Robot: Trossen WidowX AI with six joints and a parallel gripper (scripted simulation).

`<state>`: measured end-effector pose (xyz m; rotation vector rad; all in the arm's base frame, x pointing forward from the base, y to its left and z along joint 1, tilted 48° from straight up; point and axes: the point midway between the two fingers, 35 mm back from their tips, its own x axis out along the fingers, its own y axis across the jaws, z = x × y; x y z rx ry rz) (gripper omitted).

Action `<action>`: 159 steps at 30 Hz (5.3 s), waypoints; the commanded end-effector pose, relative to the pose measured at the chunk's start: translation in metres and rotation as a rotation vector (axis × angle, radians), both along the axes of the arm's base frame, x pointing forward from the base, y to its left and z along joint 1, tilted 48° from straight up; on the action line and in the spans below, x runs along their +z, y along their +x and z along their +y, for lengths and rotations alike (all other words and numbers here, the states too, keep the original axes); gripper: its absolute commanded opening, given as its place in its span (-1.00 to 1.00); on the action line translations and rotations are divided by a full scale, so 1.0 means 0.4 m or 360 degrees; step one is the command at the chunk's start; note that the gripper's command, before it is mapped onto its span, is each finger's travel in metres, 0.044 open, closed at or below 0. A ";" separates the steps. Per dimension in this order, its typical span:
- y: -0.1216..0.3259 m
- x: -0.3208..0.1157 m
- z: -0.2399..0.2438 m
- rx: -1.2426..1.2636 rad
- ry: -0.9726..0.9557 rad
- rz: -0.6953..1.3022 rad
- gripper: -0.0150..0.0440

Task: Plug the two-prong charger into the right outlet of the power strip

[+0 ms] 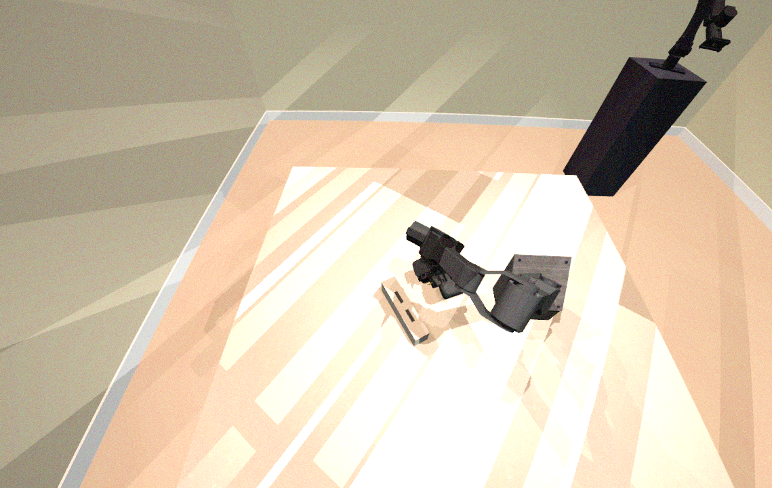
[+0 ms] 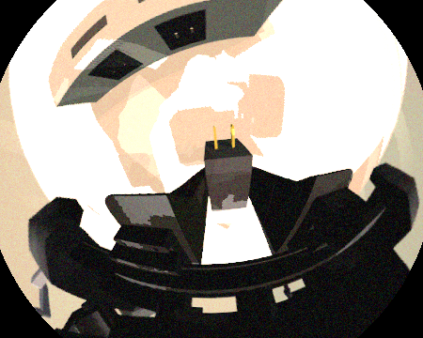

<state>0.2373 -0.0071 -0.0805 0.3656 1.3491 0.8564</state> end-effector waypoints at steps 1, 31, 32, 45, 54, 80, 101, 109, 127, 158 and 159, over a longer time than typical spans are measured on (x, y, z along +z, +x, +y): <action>0.018 -0.003 0.012 0.0053 0.0001 -0.0078 -0.49; 0.129 0.033 0.070 0.0162 -0.0001 -0.0197 -0.49; 0.133 0.035 0.072 0.0164 -0.0001 -0.0200 -0.49; 0.154 0.042 0.081 0.0178 0.0001 -0.0215 -0.49; 0.155 0.042 0.081 0.0178 0.0001 -0.0215 -0.49; 0.159 0.046 0.081 0.0178 0.0001 -0.0215 -0.49; 0.162 0.048 0.084 0.0178 0.0001 -0.0215 -0.49; 0.164 0.049 0.084 0.0178 0.0001 -0.0215 -0.49; 0.167 0.050 0.086 0.0178 0.0001 -0.0215 -0.49; 0.173 0.052 0.087 0.0178 0.0002 -0.0215 -0.49; 0.173 0.052 0.087 0.0178 0.0002 -0.0215 -0.49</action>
